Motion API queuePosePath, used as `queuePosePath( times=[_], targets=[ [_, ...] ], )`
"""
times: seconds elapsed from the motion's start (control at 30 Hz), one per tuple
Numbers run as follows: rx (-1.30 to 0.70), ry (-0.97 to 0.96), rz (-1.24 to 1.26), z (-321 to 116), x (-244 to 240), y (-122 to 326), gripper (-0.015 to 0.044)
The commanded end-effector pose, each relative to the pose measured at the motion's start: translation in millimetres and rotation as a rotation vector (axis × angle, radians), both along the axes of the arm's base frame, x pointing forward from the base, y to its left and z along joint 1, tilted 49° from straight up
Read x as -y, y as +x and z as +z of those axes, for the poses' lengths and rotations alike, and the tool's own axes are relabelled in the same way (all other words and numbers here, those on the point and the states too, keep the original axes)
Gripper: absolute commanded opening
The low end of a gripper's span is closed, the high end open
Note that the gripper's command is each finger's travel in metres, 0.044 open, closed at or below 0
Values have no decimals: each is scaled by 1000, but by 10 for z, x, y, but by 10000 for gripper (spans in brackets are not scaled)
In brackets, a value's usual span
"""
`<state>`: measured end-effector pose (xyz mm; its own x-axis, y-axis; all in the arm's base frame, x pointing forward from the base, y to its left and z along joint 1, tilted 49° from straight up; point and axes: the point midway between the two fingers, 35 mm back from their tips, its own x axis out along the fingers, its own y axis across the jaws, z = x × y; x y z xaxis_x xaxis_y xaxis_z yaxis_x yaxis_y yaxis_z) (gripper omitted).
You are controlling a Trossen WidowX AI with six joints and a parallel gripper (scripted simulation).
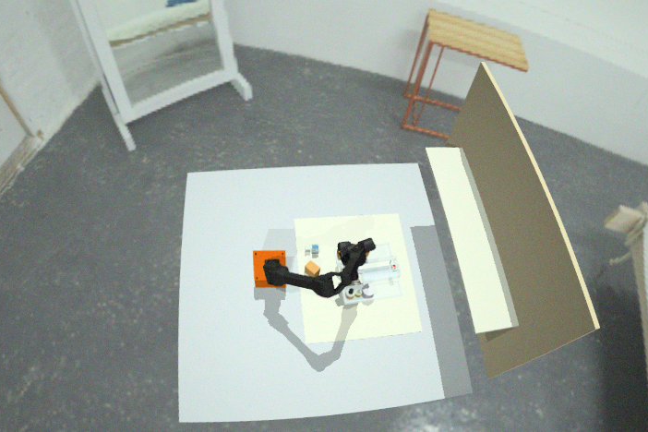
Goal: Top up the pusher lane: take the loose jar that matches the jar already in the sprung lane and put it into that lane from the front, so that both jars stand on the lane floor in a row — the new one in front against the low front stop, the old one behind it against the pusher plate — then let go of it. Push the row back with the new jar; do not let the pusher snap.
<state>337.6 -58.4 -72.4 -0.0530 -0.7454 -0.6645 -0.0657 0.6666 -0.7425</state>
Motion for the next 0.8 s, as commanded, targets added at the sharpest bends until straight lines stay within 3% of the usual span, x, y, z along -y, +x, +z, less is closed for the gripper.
queuePosePath(
  times=[0.0, 0.77],
  targets=[
    [18, -8, 7, 0, 14, 43, 0],
    [18, -8, 7, -1, 17, 3, 0]
  ],
)
